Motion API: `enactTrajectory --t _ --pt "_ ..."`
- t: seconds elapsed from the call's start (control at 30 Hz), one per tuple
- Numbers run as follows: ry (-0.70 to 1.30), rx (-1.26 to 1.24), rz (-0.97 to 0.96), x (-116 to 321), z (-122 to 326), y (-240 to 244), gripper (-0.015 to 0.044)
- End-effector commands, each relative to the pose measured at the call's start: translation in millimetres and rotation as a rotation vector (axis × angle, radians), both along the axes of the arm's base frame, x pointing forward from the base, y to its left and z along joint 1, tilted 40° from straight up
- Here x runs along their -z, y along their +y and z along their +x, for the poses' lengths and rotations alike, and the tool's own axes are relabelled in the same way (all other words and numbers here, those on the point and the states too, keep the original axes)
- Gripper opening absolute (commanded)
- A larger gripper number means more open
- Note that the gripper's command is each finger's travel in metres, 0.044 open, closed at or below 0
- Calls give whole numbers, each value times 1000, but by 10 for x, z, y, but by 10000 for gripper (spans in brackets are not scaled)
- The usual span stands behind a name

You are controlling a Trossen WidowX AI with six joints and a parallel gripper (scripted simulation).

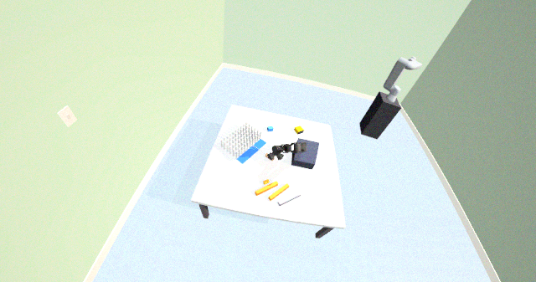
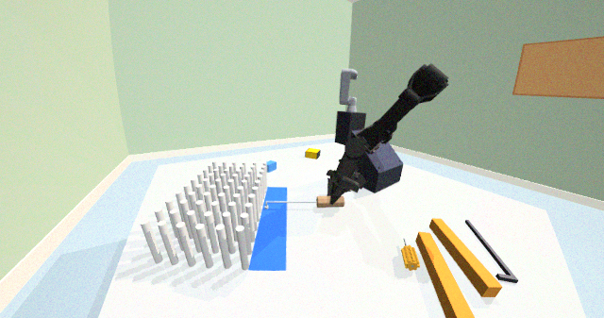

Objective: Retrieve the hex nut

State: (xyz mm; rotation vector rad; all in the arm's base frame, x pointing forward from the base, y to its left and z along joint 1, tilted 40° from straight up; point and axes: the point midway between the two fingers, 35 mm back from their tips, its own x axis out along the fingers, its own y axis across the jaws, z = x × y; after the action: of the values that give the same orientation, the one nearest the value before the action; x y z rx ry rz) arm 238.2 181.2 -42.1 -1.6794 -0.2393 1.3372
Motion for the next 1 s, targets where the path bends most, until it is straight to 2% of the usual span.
enactTrajectory --t 0.0,0.63,0.97 --pt "-8 -1 2 -30 25 -15 0" --pt "-10 -2 2 -91 49 -59 0" --pt "-7 1 2 -204 -162 -58 0"
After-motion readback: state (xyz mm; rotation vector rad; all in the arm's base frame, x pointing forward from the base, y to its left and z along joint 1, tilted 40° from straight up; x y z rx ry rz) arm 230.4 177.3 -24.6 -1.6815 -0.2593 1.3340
